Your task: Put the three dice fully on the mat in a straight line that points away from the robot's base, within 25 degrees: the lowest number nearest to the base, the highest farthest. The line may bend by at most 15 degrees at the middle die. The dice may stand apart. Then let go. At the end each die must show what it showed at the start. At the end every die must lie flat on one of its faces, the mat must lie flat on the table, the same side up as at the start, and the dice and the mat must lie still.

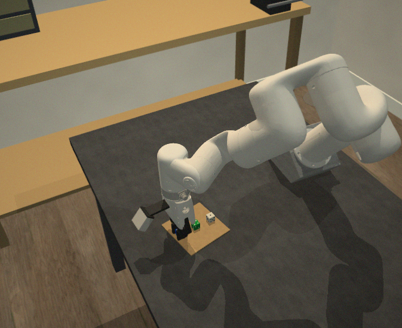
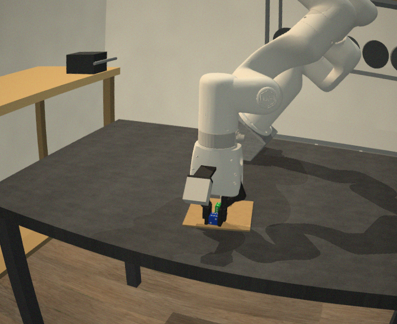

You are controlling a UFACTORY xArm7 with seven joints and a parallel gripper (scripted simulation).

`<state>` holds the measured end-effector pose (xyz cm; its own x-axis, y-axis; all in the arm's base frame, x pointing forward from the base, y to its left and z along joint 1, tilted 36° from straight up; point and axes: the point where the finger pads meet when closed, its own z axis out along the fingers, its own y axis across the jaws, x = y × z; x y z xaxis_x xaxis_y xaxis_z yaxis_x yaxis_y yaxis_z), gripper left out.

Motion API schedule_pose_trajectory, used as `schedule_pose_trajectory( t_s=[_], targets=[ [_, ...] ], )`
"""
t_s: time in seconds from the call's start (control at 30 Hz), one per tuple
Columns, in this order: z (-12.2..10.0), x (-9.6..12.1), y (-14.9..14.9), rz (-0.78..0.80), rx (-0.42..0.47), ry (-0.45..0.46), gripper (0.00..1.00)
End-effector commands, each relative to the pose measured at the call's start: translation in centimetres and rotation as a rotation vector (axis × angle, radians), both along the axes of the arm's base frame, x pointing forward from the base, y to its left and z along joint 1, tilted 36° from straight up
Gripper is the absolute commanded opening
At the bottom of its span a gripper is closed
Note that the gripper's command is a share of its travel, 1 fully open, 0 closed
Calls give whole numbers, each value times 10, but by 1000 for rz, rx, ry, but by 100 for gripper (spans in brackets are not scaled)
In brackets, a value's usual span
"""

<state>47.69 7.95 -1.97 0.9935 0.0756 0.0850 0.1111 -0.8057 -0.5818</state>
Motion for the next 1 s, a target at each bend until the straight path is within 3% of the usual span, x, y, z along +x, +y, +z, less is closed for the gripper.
schedule_pose_trajectory(
  t_s=[0.0, 0.23, 0.73, 0.97],
  targets=[
    [1, 2, -2, -3, -2, -3, 15],
    [1, 2, -2, -3, -2, -3, 15],
    [1, 2, -2, -3, -2, -3, 36],
    [1, 2, -2, -3, -2, -3, 36]
  ],
)
